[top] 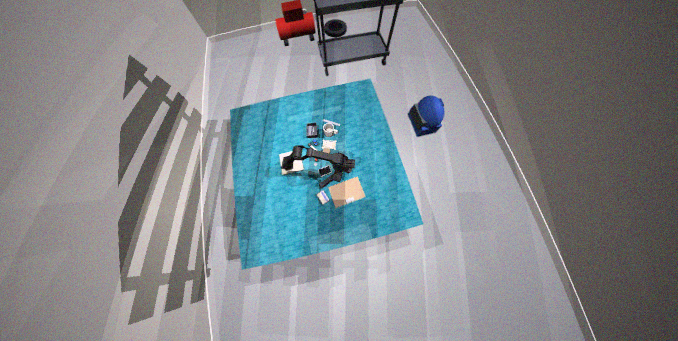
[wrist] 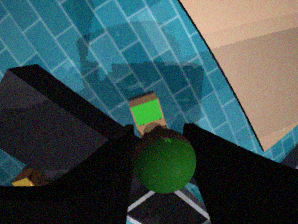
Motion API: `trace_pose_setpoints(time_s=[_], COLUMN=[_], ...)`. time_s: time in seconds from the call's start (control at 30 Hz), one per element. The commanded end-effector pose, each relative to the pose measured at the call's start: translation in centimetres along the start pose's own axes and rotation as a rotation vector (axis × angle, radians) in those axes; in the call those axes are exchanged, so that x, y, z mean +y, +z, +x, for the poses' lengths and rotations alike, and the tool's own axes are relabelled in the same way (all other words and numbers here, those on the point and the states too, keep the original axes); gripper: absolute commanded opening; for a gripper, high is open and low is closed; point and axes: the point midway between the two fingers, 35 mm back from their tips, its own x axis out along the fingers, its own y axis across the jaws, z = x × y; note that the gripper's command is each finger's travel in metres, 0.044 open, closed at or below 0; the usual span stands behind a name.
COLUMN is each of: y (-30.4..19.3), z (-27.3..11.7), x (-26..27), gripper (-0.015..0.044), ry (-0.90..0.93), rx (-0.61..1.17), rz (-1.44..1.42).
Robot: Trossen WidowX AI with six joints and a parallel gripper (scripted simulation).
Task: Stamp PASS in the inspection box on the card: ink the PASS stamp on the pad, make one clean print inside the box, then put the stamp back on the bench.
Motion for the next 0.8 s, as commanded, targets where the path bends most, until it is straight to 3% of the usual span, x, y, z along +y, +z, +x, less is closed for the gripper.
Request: trace_pose_setpoints(time_s=[0.0,0.17,0.5,0.63,0.77], y=[-0.3,-0.3,-0.2,0.1,0.8], z=[0.9,1.0,0.7,-0.2,-5.1], x=[0.0,0.0,0.0,0.0,-0.2], gripper=[0.0000,0.0000,0.0263,0.0269,0.0269], ry=[-0.004,-0.004,-0.001,-0.001,-0.002], rx=[0.010,0.010,0.004,0.004,0.006], rz=[-0.004,-0.004,0.000,-0.001,-0.002])
